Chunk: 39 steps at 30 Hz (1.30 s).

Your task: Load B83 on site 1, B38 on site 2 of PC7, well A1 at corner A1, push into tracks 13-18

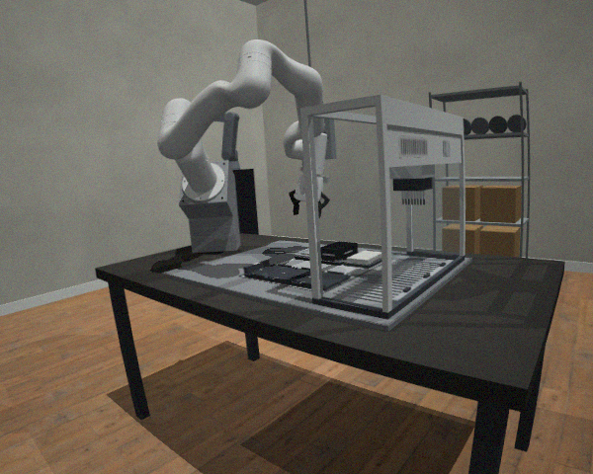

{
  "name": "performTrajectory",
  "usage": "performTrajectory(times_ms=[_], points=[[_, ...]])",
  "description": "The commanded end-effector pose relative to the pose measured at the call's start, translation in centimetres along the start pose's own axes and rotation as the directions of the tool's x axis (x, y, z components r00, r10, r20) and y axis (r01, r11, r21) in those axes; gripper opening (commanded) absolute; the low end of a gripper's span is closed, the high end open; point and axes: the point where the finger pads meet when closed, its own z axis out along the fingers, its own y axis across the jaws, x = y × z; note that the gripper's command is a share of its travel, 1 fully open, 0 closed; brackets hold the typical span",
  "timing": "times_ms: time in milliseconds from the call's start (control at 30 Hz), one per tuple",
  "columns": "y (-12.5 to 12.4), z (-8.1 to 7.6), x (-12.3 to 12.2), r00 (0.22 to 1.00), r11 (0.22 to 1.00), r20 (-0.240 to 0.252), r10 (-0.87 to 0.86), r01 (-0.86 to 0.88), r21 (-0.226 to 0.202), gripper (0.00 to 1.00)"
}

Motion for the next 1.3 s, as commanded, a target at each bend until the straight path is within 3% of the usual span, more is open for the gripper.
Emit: performTrajectory(times_ms=[0,100,233,333,433,967,1267], points=[[1.5,0.2,-1.1,0.998,0.997,-0.015,0.062,-0.063,-0.049,1.0],[1.9,0.3,-1.4,0.996,0.994,-0.024,0.088,-0.09,-0.068,1.0],[3.5,0.5,-2.6,0.983,0.976,-0.058,0.172,-0.178,-0.124,1.0],[3.9,0.5,-2.9,0.982,0.974,-0.062,0.18,-0.187,-0.129,1.0],[5.1,0.6,-3.9,0.967,0.955,-0.093,0.236,-0.248,-0.164,1.0],[5.1,0.6,-3.9,0.967,0.955,-0.093,0.236,-0.248,-0.164,1.0],[5.3,1.8,-3.8,0.967,0.955,-0.093,0.236,-0.248,-0.164,1.0]])
